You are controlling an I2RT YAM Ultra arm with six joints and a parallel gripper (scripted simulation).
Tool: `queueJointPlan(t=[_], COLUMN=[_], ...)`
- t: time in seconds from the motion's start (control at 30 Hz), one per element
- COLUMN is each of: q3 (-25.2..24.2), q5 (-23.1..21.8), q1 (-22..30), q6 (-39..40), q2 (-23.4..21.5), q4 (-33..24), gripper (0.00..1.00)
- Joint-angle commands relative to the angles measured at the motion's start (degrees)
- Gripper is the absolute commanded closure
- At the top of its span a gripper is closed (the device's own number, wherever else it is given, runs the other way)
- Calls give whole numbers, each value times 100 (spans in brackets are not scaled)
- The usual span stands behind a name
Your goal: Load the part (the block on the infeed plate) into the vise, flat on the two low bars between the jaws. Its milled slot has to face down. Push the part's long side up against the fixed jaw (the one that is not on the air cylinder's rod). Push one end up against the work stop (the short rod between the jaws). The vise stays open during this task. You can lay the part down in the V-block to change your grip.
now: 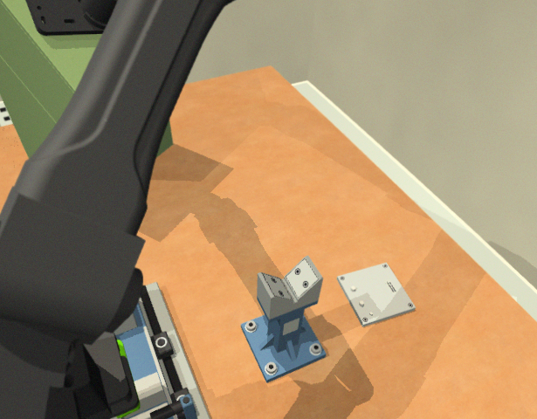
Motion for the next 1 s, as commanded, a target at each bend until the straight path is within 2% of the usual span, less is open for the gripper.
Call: queueJointPlan(t=[0.0, 0.97], q3=[-10, 60], q5=[21, 22], q1=[-94, -92], q6=[40, 31], q2=[-195, -200], q4=[73, 23], gripper=[100, 100])
